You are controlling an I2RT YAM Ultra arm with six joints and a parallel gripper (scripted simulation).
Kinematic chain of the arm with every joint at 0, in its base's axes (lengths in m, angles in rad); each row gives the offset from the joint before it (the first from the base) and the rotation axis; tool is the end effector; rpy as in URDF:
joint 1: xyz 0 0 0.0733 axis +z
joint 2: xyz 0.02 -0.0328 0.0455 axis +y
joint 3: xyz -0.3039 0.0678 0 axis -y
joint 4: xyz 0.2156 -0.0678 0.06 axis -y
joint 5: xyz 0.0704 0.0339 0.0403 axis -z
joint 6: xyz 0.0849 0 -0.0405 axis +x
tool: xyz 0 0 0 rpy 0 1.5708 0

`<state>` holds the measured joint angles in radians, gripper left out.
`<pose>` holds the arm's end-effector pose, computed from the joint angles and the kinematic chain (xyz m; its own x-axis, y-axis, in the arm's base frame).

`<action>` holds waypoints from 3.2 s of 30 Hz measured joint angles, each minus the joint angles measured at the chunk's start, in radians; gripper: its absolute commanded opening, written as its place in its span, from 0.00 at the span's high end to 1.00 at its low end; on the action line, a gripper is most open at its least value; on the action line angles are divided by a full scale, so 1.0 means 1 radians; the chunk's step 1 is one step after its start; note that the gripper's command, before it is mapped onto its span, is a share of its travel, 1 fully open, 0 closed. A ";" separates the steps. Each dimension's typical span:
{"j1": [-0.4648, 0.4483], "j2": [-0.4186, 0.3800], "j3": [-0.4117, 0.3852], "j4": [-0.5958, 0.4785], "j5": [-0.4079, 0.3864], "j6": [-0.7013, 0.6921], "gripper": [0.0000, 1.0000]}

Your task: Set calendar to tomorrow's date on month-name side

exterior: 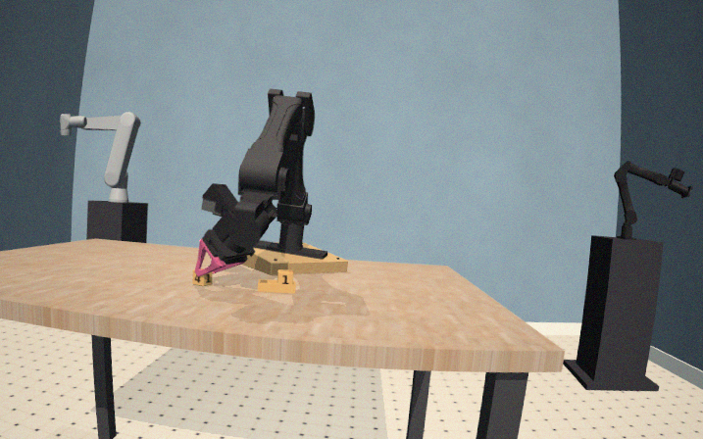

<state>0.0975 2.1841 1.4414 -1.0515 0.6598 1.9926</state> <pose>0.3669 -0.0153 0.1317 0.2039 0.7442 -0.6360 0.9723 -0.2299 0.0426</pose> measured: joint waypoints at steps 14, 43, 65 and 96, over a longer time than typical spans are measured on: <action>0.002 0.018 -0.006 0.032 0.000 0.002 0.55; 0.002 0.019 -0.006 0.034 0.000 0.002 0.55; 0.002 0.019 -0.006 0.034 0.000 0.002 0.74; 0.002 0.019 -0.006 0.032 0.000 0.002 0.74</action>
<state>0.0994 2.2032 1.4349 -1.0195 0.6598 1.9949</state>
